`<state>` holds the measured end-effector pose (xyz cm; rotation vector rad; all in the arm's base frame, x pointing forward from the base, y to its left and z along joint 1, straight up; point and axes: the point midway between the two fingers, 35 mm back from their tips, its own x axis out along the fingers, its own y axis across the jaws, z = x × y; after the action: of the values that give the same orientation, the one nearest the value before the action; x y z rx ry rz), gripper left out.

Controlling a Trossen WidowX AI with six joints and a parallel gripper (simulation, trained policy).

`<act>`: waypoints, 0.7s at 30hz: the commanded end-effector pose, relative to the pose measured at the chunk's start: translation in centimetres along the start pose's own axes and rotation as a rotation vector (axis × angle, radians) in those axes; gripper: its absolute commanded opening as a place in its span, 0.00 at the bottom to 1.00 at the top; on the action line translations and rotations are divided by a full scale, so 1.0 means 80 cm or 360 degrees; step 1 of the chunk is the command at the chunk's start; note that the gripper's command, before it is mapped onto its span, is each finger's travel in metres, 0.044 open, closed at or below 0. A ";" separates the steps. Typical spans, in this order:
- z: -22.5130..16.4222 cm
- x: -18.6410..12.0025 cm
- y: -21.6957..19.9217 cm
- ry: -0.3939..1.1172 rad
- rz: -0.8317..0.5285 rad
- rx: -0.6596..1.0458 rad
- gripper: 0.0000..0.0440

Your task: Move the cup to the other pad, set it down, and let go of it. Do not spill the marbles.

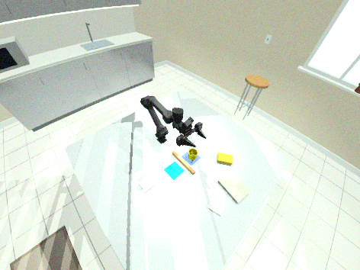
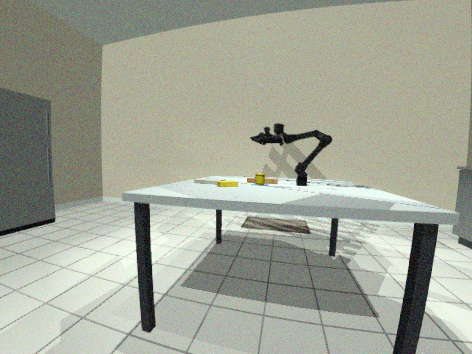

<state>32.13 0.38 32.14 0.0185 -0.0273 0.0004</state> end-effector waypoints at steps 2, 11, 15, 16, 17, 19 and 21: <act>0.002 -0.001 0.001 0.0004 0.0003 0.0006 0.79; 0.003 -0.002 0.004 0.0091 0.0012 0.0059 0.27; 0.003 -0.001 0.008 0.0150 0.0026 0.0110 0.25; 0.003 -0.001 0.010 0.0165 0.0030 0.0125 0.25; 0.003 0.000 0.011 0.0181 0.0035 0.0141 0.25; 0.004 0.001 0.014 0.0212 0.0043 0.0173 0.25; 0.004 0.002 0.016 0.0246 0.0051 0.0207 0.26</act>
<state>32.15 1.31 32.35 0.1233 0.1067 0.0226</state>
